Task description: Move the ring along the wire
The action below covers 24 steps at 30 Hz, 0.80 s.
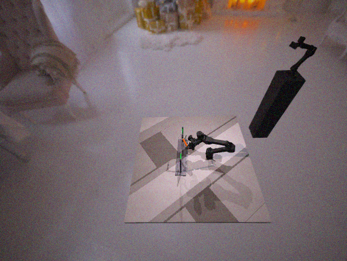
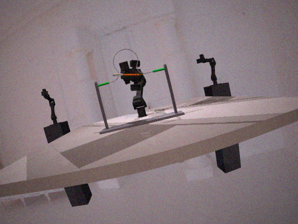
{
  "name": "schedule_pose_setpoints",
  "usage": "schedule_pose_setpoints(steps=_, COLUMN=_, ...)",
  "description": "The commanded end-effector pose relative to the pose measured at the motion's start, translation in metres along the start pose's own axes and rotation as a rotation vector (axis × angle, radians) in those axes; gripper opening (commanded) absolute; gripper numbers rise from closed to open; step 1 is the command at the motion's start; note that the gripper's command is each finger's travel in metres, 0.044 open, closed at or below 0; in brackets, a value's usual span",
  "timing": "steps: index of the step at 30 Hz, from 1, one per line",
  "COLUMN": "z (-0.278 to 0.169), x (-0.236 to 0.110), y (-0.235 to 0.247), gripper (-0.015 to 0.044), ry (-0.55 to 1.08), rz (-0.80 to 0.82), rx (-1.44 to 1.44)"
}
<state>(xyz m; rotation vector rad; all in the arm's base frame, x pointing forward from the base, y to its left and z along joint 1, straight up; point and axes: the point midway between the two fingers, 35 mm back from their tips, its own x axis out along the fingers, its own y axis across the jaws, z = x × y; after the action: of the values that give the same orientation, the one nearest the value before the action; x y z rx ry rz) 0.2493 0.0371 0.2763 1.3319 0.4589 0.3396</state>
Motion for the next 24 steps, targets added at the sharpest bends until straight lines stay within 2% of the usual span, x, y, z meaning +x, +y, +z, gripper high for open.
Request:
schedule_pose_setpoints(steps=1, z=0.0, x=-0.002, y=0.016, gripper=-0.015, ry=0.011, rz=0.049, rx=0.066)
schedule_pose_setpoints(steps=24, z=0.015, x=-0.015, y=0.077, gripper=-0.015, ry=0.025, rz=0.247, rx=0.391)
